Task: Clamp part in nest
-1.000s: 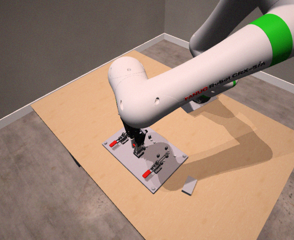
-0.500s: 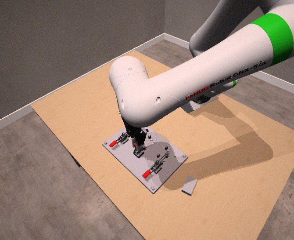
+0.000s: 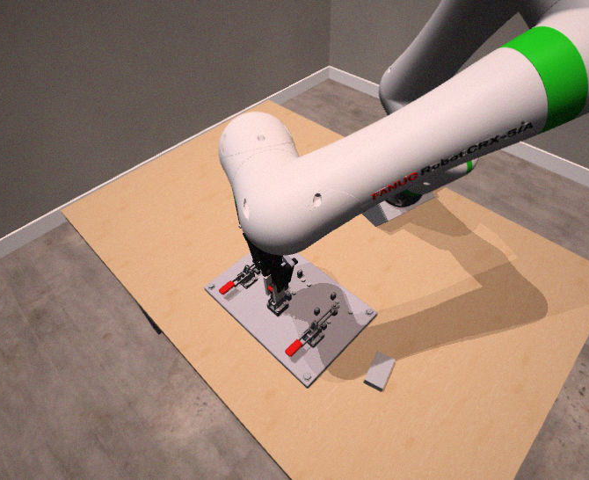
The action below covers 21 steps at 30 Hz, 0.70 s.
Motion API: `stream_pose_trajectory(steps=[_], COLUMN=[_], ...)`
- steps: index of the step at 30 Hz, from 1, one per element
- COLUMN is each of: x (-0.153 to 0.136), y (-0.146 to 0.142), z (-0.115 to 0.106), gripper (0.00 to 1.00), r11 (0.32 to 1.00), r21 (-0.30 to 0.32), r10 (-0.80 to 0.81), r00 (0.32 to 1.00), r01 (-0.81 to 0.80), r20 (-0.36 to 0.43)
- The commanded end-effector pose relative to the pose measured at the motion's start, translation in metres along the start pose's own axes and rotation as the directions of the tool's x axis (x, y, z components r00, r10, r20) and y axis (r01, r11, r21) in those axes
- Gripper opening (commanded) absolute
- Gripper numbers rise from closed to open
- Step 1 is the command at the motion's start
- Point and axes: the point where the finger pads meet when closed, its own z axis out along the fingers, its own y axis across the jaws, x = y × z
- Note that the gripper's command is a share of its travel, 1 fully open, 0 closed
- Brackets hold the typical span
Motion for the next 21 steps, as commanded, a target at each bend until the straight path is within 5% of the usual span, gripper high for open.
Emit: stream_pose_trajectory(steps=[1, 2, 3, 21], x=[-0.0003, -0.0003, -0.0003, -0.0003], y=[0.0001, 0.0001, 0.0001, 0.0001], z=[0.0, 0.0, 0.0, 0.0], gripper=[0.0, 0.0, 0.28, 0.28], r11=[1.0, 1.0, 1.0, 1.0], r21=[0.0, 0.0, 0.0, 0.0], r10=[0.0, 0.0, 0.0, 0.0], r00=[1.0, 1.0, 1.0, 1.0], r01=[0.0, 0.0, 0.0, 0.0], r20=[0.001, 0.001, 0.001, 0.001])
